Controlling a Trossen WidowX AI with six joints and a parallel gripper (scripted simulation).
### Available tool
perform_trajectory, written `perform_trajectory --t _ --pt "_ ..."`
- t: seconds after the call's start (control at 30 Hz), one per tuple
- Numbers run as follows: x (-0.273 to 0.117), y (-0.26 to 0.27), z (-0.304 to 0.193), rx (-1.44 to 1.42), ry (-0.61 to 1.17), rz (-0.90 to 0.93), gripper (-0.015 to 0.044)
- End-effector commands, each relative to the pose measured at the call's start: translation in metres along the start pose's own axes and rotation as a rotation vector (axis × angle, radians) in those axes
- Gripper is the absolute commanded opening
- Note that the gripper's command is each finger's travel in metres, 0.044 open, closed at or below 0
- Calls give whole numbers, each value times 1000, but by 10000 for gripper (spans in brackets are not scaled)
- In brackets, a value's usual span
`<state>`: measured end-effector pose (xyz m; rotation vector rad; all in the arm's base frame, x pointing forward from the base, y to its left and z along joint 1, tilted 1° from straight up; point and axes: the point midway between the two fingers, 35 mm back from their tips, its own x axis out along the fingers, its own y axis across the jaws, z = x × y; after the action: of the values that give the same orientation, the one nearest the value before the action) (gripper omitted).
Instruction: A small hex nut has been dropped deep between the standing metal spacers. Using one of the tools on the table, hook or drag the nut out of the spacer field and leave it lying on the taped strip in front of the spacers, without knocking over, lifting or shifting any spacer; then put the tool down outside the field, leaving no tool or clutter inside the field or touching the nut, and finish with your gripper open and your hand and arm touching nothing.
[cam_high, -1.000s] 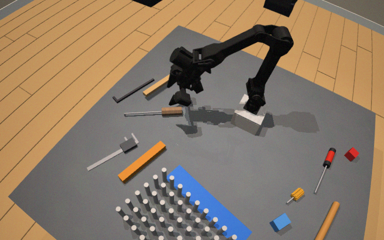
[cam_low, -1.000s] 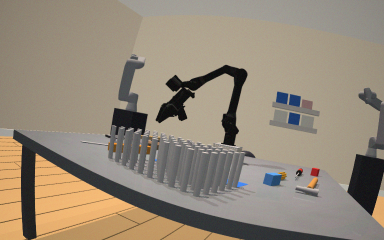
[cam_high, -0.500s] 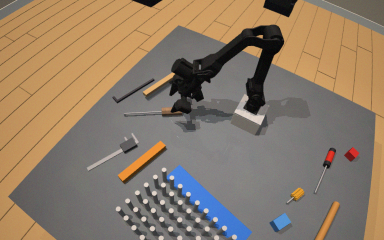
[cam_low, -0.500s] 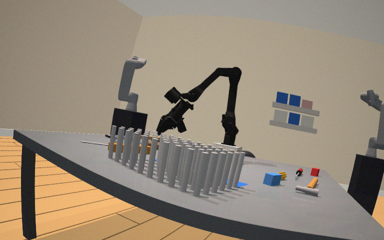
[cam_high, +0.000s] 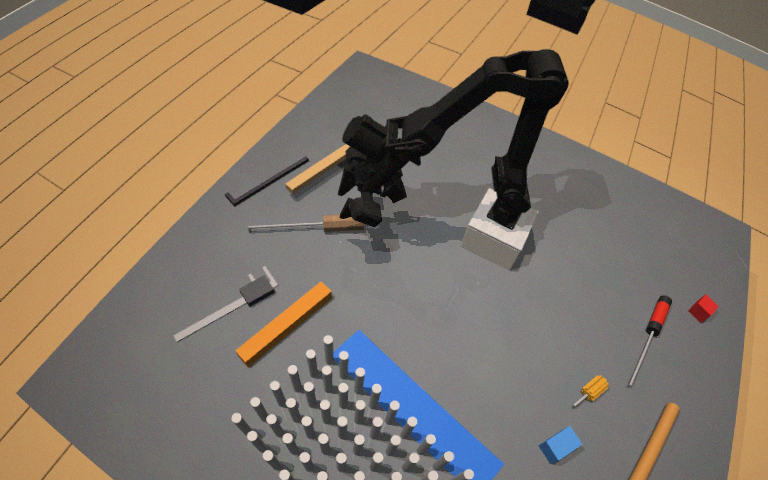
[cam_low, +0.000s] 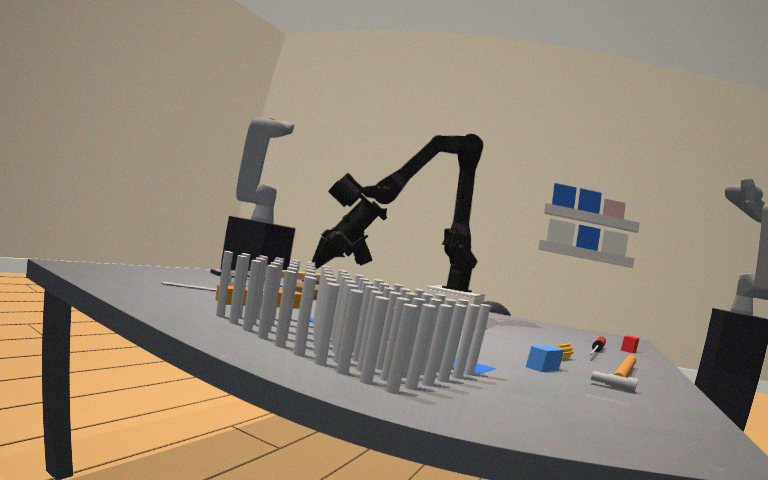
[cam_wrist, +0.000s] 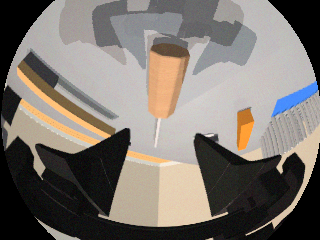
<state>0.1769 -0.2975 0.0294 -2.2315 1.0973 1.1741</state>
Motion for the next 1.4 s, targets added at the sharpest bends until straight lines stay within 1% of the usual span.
perform_trajectory --t 0.0,0.17,1.37 --pt "0 0 0 -4 3 -4 280" --pt "2 0 1 -4 3 -4 280" --pt "51 0 33 -5 2 -4 280"
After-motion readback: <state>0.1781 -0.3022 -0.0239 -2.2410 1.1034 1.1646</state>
